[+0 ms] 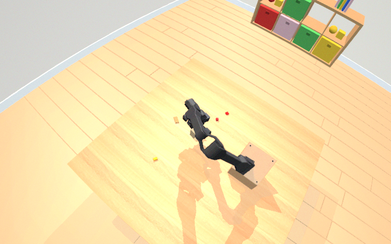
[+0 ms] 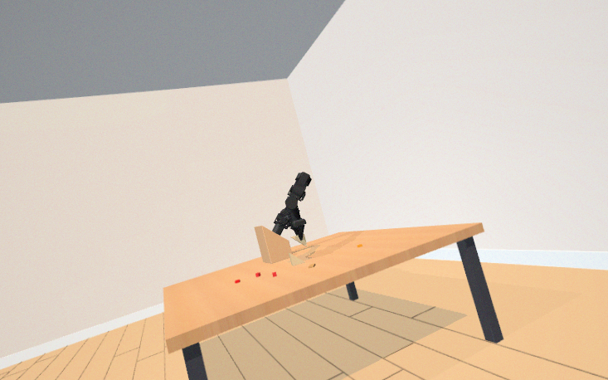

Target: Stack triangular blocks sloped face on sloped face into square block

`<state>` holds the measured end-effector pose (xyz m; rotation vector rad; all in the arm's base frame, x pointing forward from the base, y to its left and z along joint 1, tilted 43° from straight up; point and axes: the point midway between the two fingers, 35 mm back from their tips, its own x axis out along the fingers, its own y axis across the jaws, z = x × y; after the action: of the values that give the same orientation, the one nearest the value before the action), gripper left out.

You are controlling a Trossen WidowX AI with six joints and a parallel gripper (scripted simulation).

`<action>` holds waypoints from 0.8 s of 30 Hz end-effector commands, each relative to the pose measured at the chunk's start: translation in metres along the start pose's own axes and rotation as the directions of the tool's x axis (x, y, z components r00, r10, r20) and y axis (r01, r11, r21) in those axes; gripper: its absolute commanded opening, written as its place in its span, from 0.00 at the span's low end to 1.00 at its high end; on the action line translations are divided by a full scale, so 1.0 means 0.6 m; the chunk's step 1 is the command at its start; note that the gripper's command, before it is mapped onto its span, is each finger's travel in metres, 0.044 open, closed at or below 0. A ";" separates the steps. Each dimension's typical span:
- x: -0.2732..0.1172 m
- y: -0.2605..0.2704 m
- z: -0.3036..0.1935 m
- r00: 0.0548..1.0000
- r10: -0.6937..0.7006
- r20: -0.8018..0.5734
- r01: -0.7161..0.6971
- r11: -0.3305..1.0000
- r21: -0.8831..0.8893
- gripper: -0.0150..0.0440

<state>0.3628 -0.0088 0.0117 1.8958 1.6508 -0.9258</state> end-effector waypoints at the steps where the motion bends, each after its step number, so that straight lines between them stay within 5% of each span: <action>1: 0.028 -0.005 0.011 1.000 -0.002 -0.008 0.002 1.000 0.009 0.25; 24: 0.078 -0.001 0.030 1.000 0.001 -0.015 -0.001 1.000 0.008 0.25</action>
<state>0.3618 0.0097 -0.0340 1.9002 1.6561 -0.9231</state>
